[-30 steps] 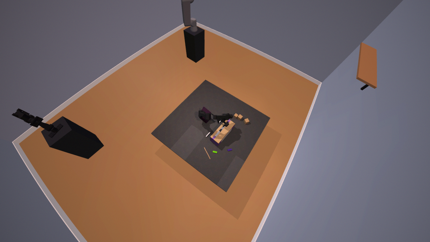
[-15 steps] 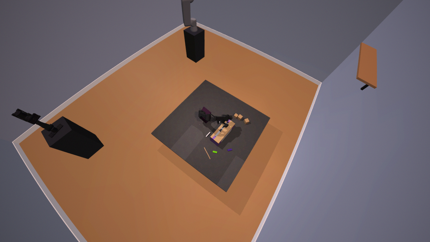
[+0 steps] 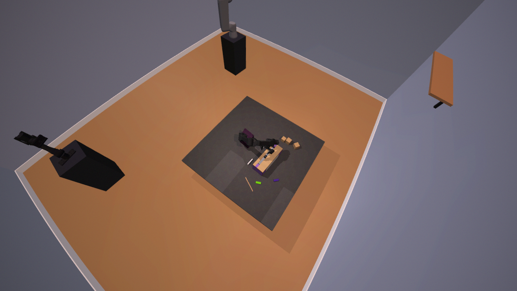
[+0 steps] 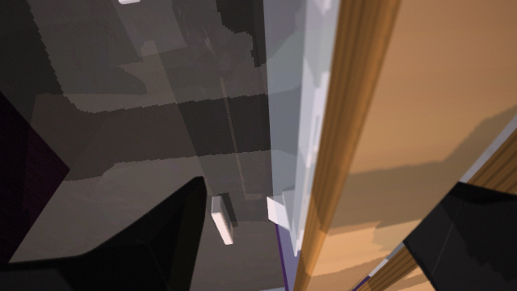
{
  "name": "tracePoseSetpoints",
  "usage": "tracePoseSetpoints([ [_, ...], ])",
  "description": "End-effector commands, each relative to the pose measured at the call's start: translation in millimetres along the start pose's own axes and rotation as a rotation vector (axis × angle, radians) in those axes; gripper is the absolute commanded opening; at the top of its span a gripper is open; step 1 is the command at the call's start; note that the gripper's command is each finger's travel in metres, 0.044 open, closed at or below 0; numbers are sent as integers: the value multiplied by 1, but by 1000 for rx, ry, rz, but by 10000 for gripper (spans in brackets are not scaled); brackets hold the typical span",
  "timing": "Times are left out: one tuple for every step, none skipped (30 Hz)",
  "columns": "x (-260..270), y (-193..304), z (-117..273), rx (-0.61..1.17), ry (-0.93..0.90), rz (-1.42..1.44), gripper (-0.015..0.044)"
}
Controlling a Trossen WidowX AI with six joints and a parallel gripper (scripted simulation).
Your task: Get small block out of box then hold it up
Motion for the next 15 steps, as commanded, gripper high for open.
tracePoseSetpoints([
  [-1,4,-1,0,-1,-1,400],
  [-1,6,-2,1,-1,0,400],
  [-2,8,-3,1,-1,0,400],
  [-2,9,-4,1,-1,0,400],
  [-2,11,-5,1,-1,0,400],
  [-3,12,-5,2,-1,0,400],
  [-3,14,-6,2,-1,0,400],
  [-3,16,-6,2,-1,0,400],
  [-4,17,-7,2,-1,0,400],
  [-4,19,-8,2,-1,0,400],
  [-4,21,-8,2,-1,0,400],
  [-5,22,-9,2,-1,0,400],
  [-5,23,-9,2,-1,0,400],
  [-5,25,-10,3,-1,0,400],
  [-5,26,-10,3,-1,0,400],
])
Point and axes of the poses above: the point midway between the two fingers, 35 mm back from their tips, its own z axis back along the fingers, its own x axis across the jaws, y = z × x, the point moved 9 cm from there along z, back along the fingers, and after that the axes turned 11 degrees about -z, right-handed, at the moved point
